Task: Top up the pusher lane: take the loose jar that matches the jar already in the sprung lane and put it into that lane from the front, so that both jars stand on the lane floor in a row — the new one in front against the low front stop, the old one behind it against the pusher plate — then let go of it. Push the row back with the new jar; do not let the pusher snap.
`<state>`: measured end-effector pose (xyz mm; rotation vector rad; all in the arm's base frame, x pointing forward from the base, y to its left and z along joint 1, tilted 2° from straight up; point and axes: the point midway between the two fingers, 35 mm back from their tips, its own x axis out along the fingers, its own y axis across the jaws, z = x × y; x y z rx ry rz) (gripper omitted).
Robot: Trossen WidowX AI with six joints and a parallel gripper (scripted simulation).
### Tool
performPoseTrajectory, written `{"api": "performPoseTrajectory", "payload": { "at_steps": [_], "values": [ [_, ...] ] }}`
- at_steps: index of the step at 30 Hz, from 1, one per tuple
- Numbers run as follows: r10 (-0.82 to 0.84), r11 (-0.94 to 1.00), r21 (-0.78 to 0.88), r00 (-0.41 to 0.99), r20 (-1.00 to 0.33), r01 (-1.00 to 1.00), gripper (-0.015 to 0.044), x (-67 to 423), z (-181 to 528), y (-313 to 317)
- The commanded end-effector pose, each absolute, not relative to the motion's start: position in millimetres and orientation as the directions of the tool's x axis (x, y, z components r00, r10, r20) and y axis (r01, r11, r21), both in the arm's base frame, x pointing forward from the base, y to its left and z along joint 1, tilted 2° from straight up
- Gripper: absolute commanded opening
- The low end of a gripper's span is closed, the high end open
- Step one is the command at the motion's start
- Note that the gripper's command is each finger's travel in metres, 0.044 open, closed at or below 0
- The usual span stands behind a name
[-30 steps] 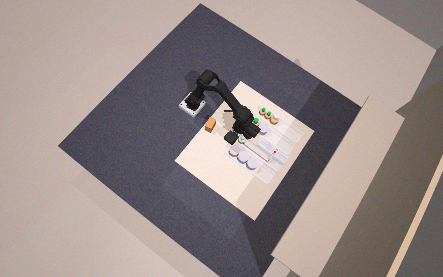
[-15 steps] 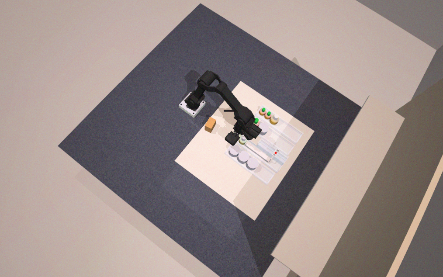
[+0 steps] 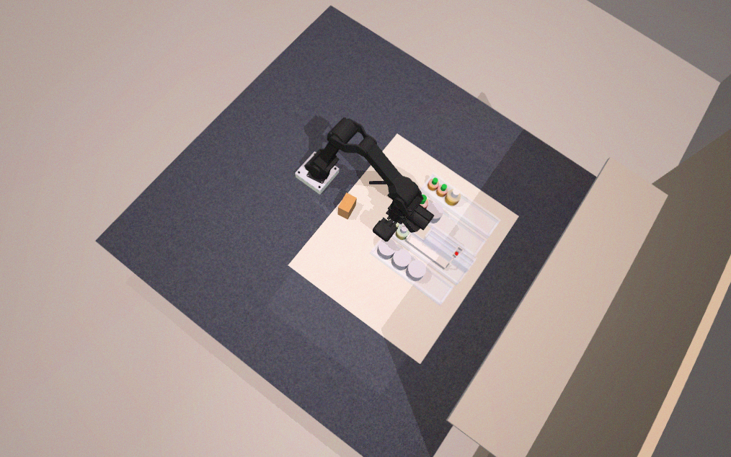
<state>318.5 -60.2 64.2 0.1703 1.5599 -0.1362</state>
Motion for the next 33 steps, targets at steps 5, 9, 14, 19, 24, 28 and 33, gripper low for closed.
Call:
{"api": "performPoseTrajectory", "payload": {
  "at_steps": [5, 9, 14, 19, 24, 28, 33],
  "values": [
    [0.023, 0.981, 0.029, 0.032, -0.999, 0.194, 0.0, 330, 65, -60],
    [0.023, 0.981, 0.029, 0.032, -0.999, 0.194, 0.0, 331, 65, -60],
    [0.023, 0.981, 0.029, 0.032, -0.999, 0.194, 0.0, 334, 65, -61],
    [0.023, 0.981, 0.029, 0.032, -0.999, 0.193, 0.0, 336, 66, -61],
    [0.023, 0.981, 0.029, 0.033, -0.999, 0.193, 0.0, 338, 66, -61],
    [0.023, 0.981, 0.029, 0.033, -0.999, 0.193, 0.0, 340, 66, -61],
    [0.023, 0.981, 0.029, 0.033, -0.999, 0.193, 0.0, 342, 66, -62]
  ]
}}
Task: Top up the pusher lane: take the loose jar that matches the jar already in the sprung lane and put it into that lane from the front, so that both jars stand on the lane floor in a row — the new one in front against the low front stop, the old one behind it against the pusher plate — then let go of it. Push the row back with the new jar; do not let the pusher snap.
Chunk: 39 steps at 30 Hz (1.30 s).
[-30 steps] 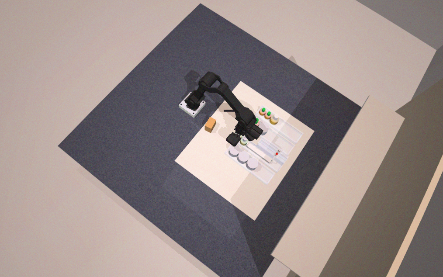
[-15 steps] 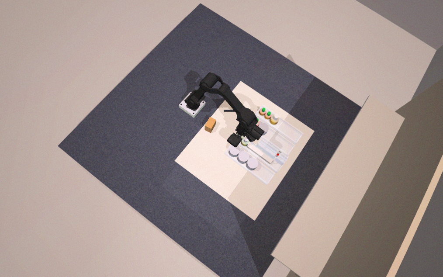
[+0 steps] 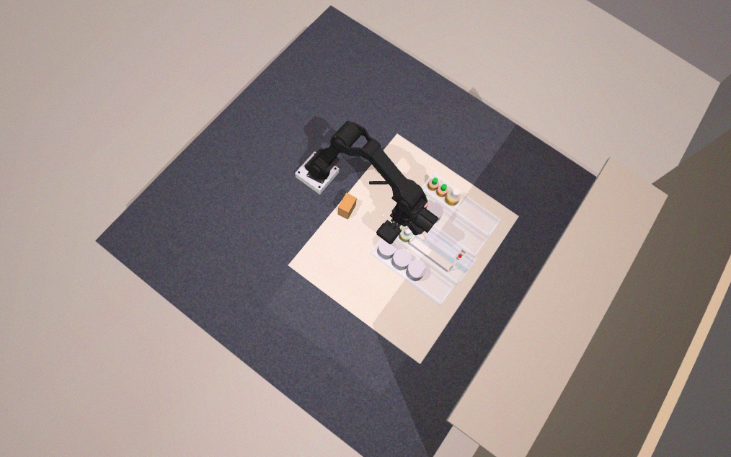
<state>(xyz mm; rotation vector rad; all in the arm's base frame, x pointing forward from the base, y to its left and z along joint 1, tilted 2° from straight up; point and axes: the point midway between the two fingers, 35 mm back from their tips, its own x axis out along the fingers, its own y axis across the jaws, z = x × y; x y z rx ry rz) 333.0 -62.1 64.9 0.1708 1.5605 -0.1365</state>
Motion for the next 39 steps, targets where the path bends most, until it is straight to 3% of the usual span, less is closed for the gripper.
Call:
{"api": "performPoseTrajectory", "payload": {
  "at_steps": [1, 39],
  "values": [
    [0.023, 0.981, 0.029, 0.033, -0.999, 0.193, 0.0, 342.7, 66.4, -61.8],
    [0.023, 0.981, 0.029, 0.034, -0.999, 0.193, 0.0, 349.6, 69.3, -62.6]
  ]
}}
